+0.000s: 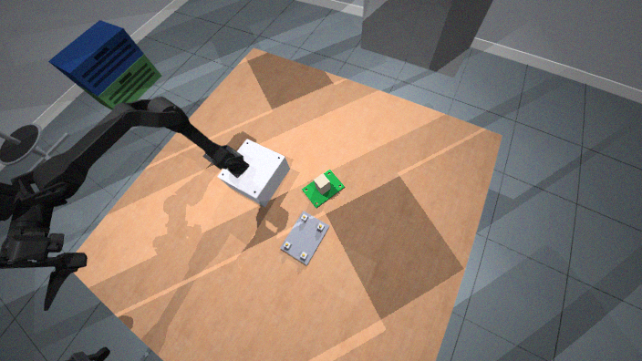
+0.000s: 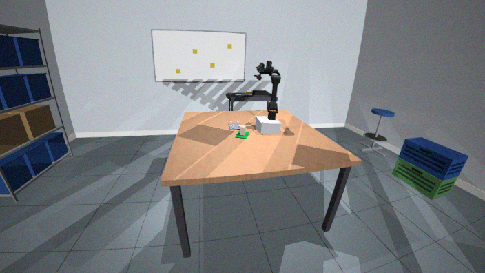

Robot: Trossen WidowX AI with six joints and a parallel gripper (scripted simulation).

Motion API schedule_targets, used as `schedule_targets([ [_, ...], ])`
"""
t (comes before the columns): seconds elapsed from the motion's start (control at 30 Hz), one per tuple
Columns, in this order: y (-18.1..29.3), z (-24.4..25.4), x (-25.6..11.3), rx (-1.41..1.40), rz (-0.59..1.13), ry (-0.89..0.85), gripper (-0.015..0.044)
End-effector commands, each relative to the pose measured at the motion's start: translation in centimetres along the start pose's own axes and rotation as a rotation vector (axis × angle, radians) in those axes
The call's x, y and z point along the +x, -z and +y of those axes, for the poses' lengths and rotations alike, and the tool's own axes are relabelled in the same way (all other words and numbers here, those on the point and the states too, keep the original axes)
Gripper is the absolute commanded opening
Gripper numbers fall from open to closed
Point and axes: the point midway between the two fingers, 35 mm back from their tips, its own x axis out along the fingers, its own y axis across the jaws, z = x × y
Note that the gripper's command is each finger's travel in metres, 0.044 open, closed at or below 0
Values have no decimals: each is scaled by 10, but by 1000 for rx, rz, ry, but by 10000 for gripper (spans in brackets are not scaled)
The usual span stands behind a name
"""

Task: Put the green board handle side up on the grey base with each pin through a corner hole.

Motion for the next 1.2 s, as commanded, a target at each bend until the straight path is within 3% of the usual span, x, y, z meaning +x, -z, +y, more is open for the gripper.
schedule_targets([
  [0.0, -36, 42, 33, 178, -42, -113, 440],
  [0.3, -131, 135, 71, 457, -114, -397, 440],
  [0.6, -229, 245, 73, 721, -19, -731, 440],
  [0.87, -316, 355, 25, 856, 207, -1036, 440],
  [1.17, -375, 461, -81, 816, 562, -1245, 440],
])
